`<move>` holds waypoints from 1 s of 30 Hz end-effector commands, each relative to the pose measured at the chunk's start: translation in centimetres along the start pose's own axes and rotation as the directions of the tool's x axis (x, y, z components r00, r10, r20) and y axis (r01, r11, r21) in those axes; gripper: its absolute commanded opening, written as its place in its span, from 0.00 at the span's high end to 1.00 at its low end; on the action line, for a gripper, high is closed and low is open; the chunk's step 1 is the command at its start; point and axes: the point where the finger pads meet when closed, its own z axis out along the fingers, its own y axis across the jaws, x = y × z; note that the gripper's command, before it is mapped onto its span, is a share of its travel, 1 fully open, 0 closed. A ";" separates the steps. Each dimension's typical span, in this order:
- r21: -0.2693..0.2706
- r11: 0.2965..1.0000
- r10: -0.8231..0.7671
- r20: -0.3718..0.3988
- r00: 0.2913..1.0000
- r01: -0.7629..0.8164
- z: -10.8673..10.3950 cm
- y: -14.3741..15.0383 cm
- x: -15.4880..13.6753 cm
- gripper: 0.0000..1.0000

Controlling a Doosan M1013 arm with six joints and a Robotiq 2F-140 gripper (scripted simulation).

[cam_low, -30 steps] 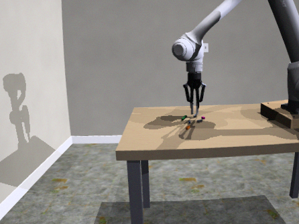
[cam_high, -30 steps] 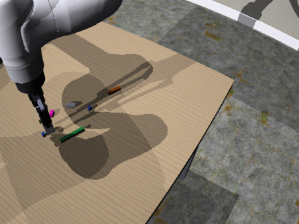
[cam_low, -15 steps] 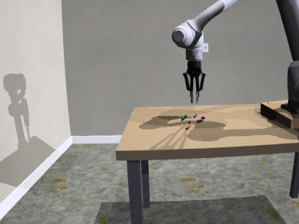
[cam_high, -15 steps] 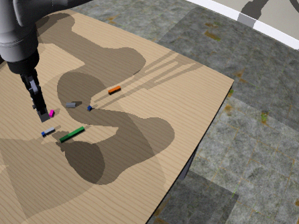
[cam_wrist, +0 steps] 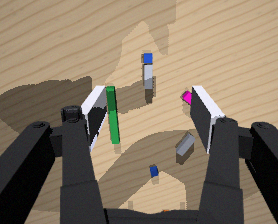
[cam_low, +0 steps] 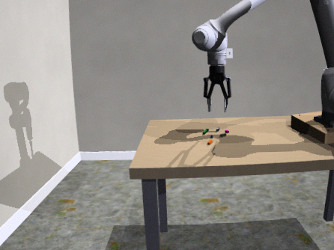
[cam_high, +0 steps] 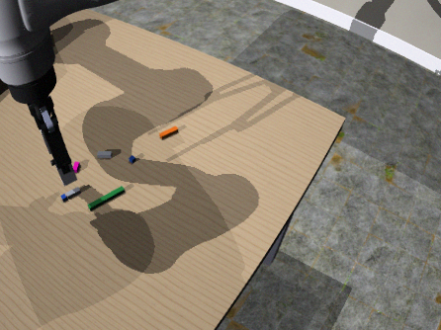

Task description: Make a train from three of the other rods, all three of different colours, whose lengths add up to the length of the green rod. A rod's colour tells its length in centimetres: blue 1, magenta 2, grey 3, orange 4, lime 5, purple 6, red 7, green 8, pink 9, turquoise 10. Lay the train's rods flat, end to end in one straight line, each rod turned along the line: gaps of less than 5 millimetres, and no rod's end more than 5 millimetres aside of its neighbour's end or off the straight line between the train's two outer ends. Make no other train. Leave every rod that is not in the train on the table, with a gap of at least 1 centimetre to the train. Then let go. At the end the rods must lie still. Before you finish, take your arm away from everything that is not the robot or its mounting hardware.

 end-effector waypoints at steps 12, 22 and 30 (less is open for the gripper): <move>0.000 1.000 0.000 0.000 1.000 0.000 0.0 0.0 0.0 0.00; 0.000 0.997 -0.077 0.000 0.997 0.077 0.0 0.0 -0.6 0.00; -0.001 0.906 -0.423 0.000 0.906 0.423 0.3 -0.2 -3.3 0.00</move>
